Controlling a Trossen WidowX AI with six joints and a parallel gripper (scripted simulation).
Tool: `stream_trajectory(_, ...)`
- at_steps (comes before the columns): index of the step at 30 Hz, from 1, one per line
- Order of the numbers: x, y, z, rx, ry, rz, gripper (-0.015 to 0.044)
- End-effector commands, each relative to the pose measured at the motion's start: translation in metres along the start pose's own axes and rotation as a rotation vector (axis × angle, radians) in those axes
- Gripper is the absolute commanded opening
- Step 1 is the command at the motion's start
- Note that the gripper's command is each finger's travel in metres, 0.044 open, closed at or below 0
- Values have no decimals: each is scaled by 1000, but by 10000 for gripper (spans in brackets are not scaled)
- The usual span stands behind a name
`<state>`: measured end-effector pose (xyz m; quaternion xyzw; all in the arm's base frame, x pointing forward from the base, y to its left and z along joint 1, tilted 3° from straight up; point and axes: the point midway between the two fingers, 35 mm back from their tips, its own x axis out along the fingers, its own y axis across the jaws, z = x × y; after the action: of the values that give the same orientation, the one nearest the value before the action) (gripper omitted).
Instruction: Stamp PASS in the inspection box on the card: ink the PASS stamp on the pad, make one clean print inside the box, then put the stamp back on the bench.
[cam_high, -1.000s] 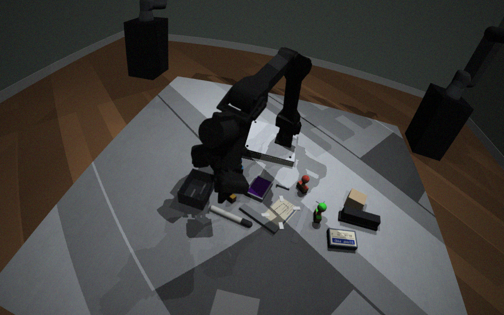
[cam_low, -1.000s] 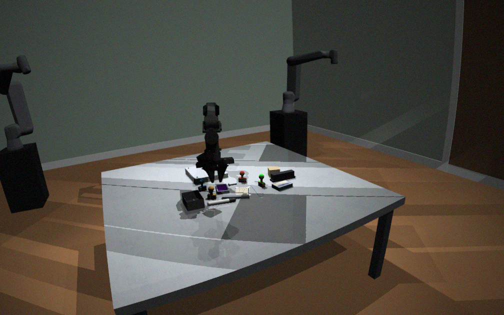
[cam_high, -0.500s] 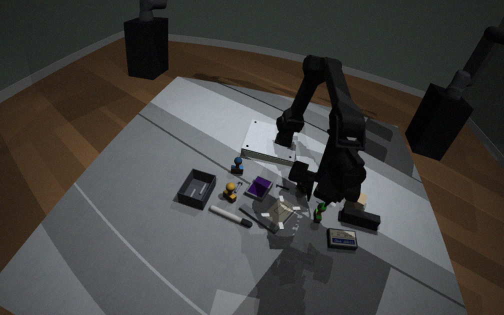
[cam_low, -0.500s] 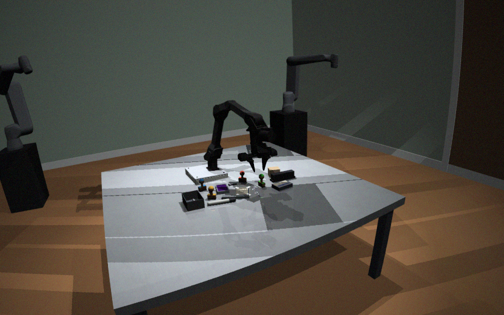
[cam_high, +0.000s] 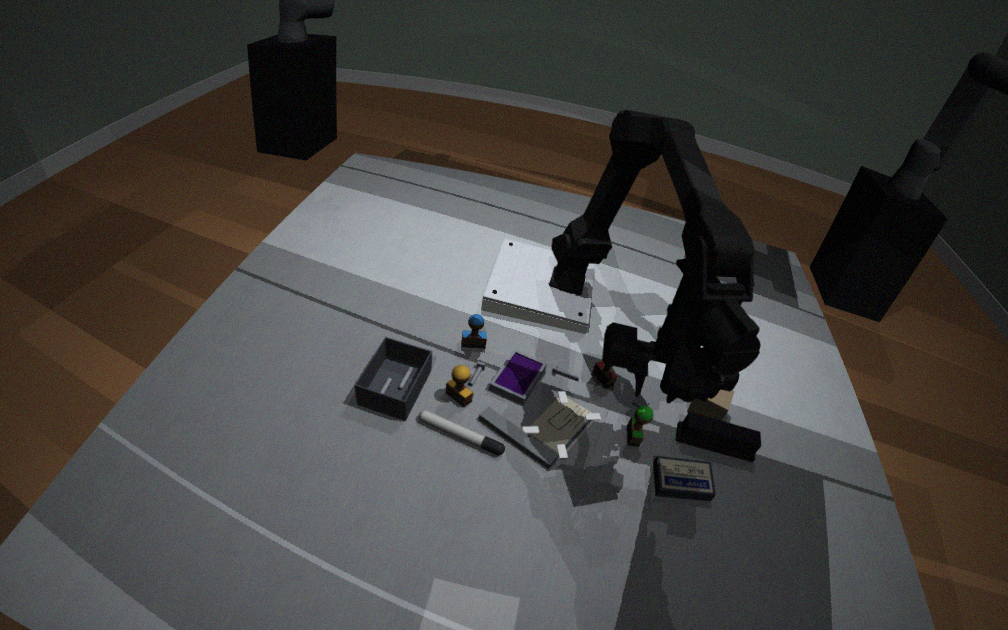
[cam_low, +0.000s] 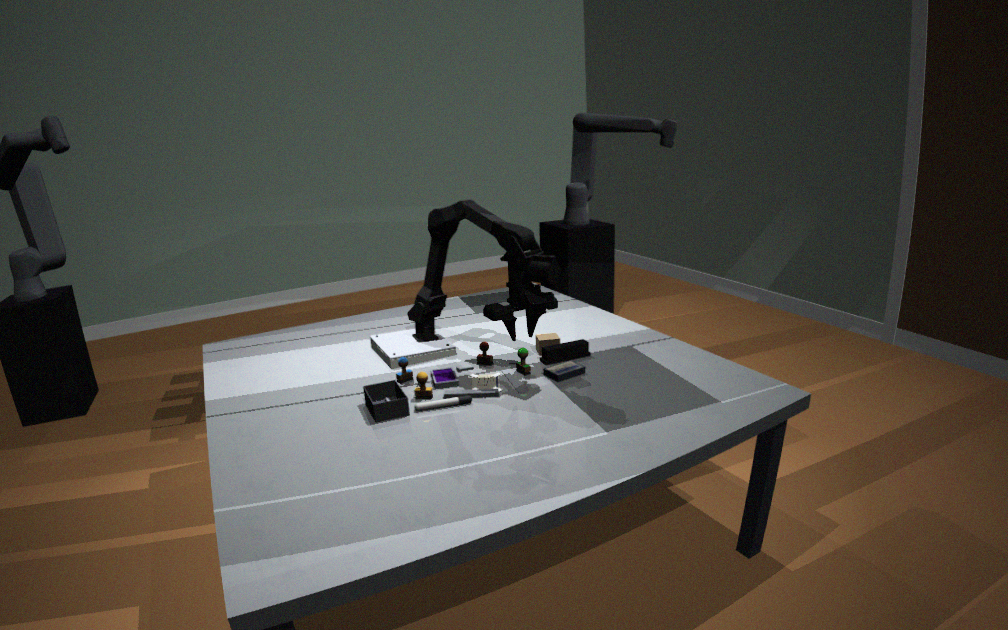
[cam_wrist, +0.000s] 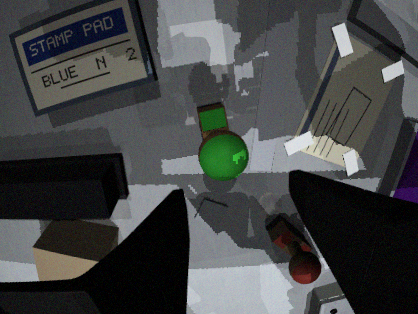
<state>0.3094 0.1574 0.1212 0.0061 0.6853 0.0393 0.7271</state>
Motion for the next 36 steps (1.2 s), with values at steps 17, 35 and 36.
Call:
stream_trajectory(17, 34, 1, 1, -6, 3, -4, 221)
stream_trajectory(35, 63, 1, 0, -6, 4, -4, 221)
stream_trajectory(36, 64, 1, 0, -6, 4, -4, 221)
